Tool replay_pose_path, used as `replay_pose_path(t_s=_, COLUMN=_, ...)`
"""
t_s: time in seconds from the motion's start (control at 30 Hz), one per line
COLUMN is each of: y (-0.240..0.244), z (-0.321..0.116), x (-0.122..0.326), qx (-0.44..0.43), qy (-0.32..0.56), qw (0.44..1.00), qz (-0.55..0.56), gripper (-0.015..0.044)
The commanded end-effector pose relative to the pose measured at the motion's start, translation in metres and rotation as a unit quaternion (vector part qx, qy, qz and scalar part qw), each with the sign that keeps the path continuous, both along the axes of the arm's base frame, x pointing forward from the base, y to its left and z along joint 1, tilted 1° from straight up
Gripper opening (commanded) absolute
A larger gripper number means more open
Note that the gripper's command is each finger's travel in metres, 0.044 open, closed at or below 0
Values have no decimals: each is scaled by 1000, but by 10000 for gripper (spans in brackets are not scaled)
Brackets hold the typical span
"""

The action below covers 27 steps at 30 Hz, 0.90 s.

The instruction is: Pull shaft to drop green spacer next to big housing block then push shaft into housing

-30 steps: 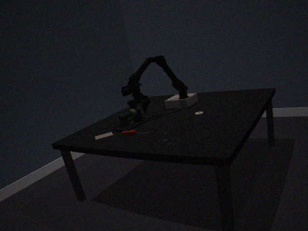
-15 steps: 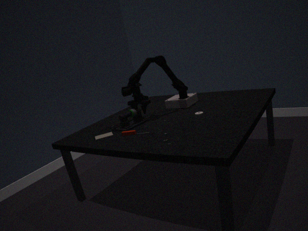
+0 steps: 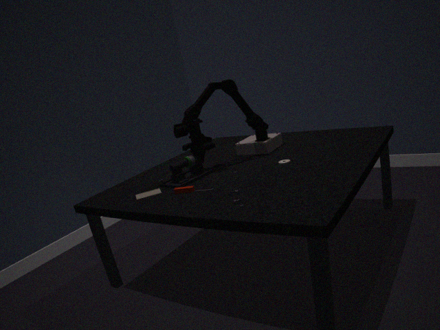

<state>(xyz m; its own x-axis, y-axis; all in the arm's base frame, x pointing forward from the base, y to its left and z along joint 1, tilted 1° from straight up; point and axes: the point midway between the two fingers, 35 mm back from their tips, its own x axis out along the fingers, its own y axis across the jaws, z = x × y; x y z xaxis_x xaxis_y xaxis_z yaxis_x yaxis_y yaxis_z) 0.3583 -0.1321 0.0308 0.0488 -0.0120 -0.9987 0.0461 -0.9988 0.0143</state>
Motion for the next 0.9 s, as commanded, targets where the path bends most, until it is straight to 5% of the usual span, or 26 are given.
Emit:
replay_pose_path(t_s=0.0, y=0, z=0, x=0, qx=0, qy=0, qw=1000, qz=0, gripper=0)
replay_pose_path(t_s=0.87, y=-1, z=-1, x=-15, qx=-1, qy=2, qw=1000, qz=-1, gripper=0)
